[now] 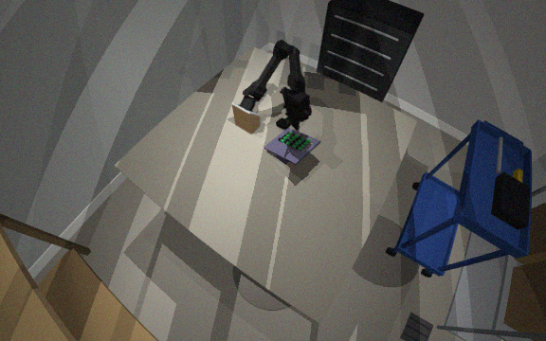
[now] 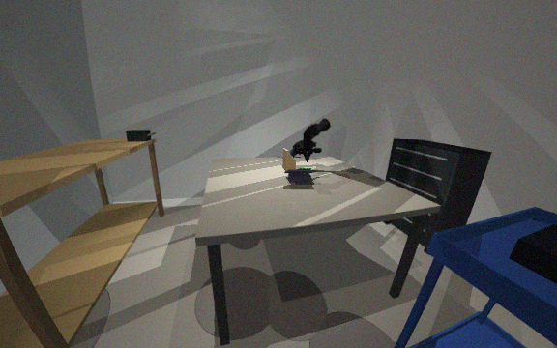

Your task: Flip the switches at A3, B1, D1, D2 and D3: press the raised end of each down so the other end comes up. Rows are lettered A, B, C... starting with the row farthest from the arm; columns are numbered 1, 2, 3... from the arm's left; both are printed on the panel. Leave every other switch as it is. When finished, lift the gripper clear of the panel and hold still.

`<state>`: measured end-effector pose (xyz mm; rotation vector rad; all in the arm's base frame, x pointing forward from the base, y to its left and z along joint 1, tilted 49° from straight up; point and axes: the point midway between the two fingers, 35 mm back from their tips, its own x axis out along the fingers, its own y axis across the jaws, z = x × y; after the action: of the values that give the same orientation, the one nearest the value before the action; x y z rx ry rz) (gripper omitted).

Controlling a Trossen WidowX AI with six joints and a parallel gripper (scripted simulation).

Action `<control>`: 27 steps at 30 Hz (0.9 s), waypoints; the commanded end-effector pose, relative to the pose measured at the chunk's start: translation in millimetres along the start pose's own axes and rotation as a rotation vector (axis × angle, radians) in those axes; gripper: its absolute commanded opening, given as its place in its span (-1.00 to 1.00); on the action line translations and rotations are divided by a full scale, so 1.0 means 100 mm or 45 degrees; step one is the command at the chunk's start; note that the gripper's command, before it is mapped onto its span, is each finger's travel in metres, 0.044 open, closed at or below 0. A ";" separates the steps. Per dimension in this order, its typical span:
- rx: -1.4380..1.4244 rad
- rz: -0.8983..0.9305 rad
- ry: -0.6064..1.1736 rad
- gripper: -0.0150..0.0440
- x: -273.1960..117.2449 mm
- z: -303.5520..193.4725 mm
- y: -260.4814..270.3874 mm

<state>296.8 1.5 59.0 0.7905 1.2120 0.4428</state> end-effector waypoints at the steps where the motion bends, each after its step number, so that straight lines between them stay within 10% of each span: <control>1: -0.021 0.010 -0.006 -0.49 -0.15 0.02 0.04; 27: -0.019 0.013 0.029 -0.49 0.31 -0.59 0.04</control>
<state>252.8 41.1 38.4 0.7726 1.2146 0.4782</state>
